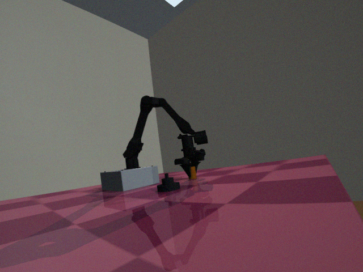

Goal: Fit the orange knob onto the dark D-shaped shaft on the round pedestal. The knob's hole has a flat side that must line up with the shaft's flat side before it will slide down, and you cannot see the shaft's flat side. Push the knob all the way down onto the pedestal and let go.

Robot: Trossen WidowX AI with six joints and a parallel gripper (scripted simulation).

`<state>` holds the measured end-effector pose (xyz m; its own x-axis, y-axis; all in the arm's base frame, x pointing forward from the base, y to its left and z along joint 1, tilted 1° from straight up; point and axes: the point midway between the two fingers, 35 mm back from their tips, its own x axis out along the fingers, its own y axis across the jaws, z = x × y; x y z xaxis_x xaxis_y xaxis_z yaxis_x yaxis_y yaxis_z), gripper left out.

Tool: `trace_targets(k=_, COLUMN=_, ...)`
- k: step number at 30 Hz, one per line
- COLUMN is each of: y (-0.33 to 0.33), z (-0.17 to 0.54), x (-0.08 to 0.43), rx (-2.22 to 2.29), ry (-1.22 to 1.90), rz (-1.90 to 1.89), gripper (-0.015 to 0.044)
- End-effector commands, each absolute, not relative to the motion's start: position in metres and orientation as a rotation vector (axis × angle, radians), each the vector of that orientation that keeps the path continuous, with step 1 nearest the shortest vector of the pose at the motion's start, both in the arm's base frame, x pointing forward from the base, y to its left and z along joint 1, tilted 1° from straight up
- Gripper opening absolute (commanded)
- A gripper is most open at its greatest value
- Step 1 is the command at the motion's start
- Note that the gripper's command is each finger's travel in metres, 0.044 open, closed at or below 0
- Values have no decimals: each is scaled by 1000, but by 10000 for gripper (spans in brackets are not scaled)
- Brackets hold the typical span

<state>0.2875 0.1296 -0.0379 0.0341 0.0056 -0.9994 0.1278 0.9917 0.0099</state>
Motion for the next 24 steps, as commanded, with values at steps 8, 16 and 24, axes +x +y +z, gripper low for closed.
trace_targets(k=8, y=129, z=30, x=291, rx=104, ry=1535, rz=-89, gripper=0)
trace_targets(k=16, y=122, z=96, x=280, rx=104, ry=1535, rz=-90, gripper=0)
trace_targets(k=24, y=121, z=102, x=279, rx=104, ry=1535, rz=-90, gripper=0)
